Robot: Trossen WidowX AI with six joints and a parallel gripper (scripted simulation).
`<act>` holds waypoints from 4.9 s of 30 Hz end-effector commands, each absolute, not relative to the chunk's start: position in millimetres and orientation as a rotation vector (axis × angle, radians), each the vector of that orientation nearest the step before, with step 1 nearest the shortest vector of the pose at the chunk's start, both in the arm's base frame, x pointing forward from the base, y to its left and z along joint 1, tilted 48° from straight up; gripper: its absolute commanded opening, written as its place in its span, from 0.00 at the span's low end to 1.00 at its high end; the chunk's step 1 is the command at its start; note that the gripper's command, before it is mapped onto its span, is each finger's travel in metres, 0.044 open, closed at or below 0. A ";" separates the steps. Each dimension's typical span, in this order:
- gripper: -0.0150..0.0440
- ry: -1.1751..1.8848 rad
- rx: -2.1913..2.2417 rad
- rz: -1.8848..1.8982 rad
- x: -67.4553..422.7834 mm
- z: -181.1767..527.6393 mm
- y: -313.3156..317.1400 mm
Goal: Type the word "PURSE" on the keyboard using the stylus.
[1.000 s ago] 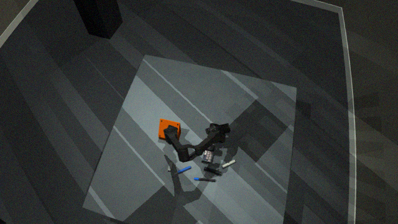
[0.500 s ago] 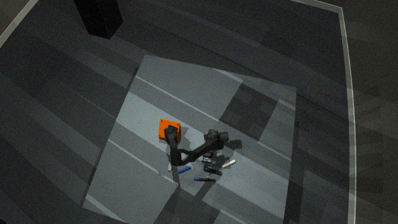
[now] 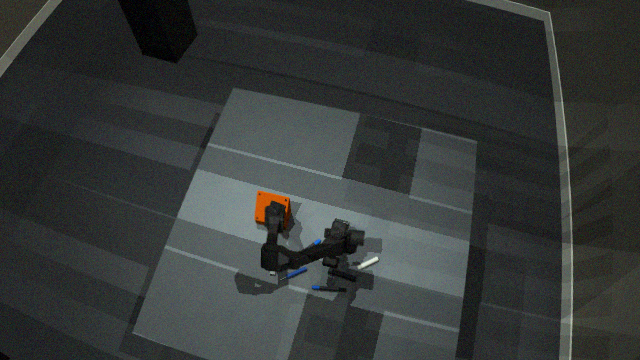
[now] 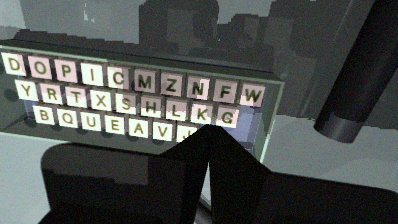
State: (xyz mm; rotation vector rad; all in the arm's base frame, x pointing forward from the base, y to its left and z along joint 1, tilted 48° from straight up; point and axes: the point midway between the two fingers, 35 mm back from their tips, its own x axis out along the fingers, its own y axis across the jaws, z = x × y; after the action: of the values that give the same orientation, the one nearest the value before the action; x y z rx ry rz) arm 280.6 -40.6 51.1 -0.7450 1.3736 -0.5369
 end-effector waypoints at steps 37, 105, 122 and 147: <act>0.25 1.377 -0.750 -0.531 244.0 -17.9 16.2; 0.51 0.167 0.517 -1.731 192.3 128.3 -99.2; 0.51 -0.384 0.804 -1.846 160.3 154.6 -129.4; 0.51 -0.384 0.804 -1.846 160.2 145.9 -136.5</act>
State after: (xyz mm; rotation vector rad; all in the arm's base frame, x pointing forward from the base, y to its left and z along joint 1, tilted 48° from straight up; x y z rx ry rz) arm 160.6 -134.1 148.1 0.8121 -0.3893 -1.8470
